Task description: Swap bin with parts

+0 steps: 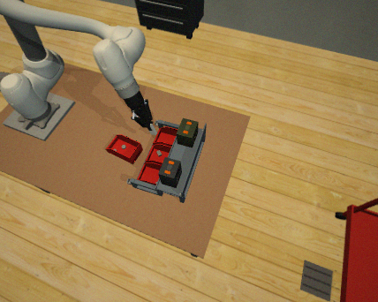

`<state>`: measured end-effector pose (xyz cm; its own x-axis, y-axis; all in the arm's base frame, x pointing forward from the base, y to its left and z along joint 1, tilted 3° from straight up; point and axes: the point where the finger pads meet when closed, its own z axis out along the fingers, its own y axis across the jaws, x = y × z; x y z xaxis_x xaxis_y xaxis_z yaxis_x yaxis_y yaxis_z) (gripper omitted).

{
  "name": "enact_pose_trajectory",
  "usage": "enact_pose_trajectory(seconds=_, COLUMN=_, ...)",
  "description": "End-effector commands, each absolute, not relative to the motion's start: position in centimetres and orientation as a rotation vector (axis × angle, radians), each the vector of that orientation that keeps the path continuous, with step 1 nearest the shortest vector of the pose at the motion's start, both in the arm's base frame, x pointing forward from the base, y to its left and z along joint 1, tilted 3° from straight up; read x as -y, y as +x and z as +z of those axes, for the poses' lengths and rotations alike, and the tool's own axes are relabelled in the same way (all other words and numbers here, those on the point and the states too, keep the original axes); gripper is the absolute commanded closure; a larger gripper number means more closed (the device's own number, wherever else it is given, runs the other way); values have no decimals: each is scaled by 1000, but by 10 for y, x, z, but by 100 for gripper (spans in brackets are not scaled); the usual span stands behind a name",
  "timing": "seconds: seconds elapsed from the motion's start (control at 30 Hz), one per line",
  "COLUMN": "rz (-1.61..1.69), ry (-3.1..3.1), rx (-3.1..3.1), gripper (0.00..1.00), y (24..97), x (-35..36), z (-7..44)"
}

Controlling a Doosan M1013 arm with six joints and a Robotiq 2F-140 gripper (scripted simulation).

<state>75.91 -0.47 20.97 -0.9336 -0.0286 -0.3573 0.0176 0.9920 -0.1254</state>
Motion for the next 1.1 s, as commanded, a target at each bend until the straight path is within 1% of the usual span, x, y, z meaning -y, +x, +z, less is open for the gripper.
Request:
enact_pose_trajectory(seconds=0.0, rz=-150, ry=-2, rx=-2830, gripper=90, y=760, x=7, z=210)
enact_pose_trajectory(seconds=0.43, rz=-46, ry=-1, rx=-3062, gripper=90, y=759, x=6, z=209)
enact_pose_trajectory(seconds=0.87, rz=-28, ry=0, rx=-3099, gripper=90, y=759, x=6, z=209)
enact_pose_trajectory(seconds=1.07, rz=-27, ry=17, rx=-3099, gripper=90, y=748, x=16, z=209)
